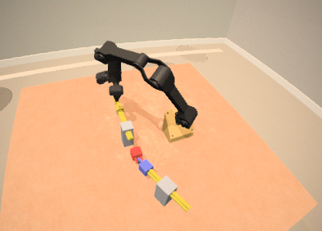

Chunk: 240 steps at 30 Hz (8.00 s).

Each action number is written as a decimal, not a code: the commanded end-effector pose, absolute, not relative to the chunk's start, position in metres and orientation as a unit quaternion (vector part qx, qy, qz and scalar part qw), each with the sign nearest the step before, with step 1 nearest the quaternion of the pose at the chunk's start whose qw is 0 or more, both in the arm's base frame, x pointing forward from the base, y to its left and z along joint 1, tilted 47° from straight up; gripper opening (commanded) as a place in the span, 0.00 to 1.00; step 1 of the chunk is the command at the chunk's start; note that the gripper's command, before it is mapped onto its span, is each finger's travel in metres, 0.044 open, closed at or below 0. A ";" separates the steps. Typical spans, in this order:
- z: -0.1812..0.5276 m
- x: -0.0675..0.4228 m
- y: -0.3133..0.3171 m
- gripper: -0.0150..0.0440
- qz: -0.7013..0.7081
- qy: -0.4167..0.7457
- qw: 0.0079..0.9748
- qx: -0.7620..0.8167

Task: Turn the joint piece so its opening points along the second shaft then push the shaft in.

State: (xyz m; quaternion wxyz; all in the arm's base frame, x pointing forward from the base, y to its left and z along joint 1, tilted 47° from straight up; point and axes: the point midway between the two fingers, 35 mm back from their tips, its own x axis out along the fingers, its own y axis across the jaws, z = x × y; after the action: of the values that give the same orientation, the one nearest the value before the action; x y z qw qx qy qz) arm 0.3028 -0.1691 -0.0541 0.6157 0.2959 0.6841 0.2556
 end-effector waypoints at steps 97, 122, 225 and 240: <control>-0.147 0.292 -0.118 0.43 -0.262 0.713 0.274 0.589; -0.147 0.292 -0.118 0.37 -0.262 0.714 0.276 0.588; -0.147 0.292 -0.118 0.37 -0.262 0.714 0.276 0.588; -0.147 0.292 -0.118 0.37 -0.262 0.714 0.276 0.588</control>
State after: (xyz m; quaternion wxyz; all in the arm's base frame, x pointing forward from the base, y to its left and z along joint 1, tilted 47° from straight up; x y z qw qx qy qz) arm 0.2925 -0.1182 -0.1468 0.2758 0.5877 0.7140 -0.2621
